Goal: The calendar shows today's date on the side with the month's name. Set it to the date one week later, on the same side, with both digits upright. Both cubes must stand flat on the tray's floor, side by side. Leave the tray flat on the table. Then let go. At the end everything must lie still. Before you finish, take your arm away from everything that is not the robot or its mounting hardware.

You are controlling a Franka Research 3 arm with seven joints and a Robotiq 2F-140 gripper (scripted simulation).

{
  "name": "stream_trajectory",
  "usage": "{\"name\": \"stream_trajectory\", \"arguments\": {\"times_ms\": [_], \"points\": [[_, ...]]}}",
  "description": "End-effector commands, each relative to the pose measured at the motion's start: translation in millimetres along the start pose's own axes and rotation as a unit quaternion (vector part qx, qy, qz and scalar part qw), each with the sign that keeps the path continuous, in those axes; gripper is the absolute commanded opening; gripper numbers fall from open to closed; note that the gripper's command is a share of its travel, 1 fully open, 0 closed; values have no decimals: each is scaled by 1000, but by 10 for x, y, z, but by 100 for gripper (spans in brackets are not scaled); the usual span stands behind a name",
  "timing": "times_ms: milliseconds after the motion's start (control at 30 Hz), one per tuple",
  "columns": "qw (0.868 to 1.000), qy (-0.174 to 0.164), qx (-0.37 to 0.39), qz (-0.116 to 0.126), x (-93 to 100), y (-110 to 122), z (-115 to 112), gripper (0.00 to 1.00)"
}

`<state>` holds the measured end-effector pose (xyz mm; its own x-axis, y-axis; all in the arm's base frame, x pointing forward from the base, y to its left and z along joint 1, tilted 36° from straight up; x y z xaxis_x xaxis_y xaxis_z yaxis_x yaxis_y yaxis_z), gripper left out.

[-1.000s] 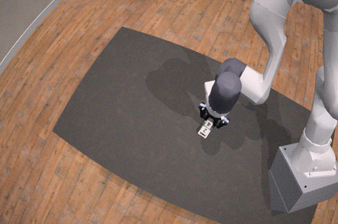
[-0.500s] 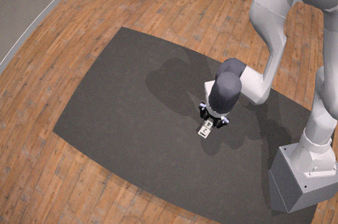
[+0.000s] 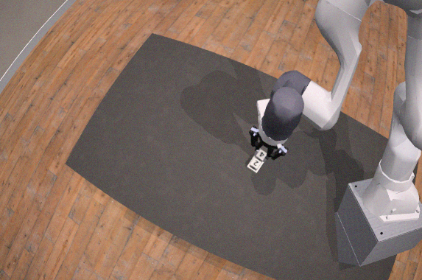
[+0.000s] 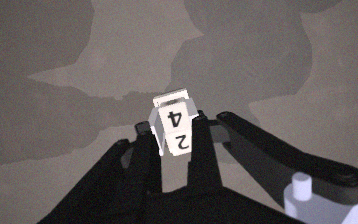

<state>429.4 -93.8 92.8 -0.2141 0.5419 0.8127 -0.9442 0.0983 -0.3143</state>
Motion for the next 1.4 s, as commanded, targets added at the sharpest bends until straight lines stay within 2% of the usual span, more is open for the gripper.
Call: {"name": "stream_trajectory", "arguments": {"times_ms": [0, 200, 300, 500, 933, 1067, 1367], "points": [[1000, 1, 7, 0, 215, -16, -4, 16], [1000, 1, 7, 0, 656, -16, -5, 16], [1000, 1, 7, 0, 805, -16, -5, 16], [1000, 1, 7, 0, 871, -16, -5, 16], [1000, 1, 21, 0, 871, -19, -15, 16], [995, 1, 100, 0, 865, -36, -67, 16], [984, 2, 178, 0, 859, -53, -121, 16]]}}
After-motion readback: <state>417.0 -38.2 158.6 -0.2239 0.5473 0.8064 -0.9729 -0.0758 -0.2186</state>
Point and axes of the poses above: the point where the finger pads meet when closed, its own x axis back along the fingers, its own y axis across the jaws, z = x × y, the point moved 8 cm from there along x, back along the fingers, and after that the axes turned 8 degrees about x, right-handed, at the moved point
